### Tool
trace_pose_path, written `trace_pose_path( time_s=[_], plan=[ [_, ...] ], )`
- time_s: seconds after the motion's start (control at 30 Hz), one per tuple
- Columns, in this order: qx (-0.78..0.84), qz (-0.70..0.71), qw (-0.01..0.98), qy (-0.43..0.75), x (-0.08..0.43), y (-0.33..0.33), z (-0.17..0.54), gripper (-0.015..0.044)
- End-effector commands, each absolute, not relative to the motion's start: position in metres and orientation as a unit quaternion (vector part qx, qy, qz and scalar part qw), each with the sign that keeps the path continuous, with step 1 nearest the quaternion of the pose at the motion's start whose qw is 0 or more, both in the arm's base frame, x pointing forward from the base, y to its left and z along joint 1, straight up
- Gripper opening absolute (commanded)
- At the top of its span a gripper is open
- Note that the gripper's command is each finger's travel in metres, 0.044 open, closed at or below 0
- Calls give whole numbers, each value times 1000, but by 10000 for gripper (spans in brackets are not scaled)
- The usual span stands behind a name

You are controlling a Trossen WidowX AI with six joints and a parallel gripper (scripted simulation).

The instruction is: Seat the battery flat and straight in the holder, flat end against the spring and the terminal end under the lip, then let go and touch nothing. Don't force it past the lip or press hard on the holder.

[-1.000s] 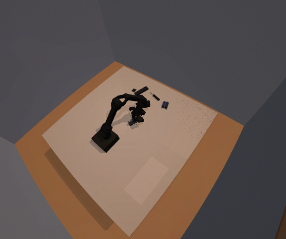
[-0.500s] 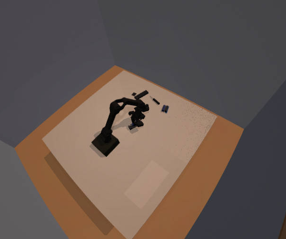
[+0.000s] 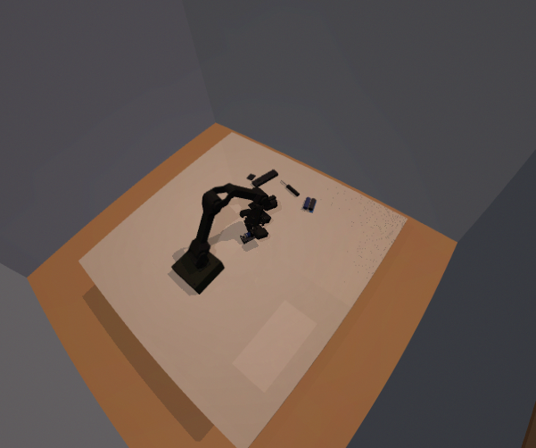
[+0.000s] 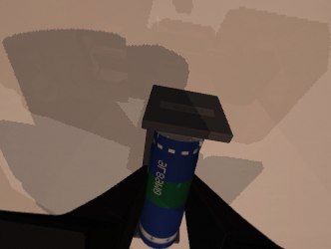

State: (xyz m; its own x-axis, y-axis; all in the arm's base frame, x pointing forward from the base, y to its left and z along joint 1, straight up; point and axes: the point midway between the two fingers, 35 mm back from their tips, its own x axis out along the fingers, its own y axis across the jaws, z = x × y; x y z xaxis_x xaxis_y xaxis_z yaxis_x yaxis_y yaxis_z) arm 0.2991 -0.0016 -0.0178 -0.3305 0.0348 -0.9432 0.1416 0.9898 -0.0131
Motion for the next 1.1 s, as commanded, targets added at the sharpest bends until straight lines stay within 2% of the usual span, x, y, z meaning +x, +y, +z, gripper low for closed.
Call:
trace_pose_path(
  time_s=[0.0,1.07],
  plan=[
    [53,-50,593,802,304,-2,-19,85],
    [51,-56,653,754,297,-1,-24,85]
  ],
)
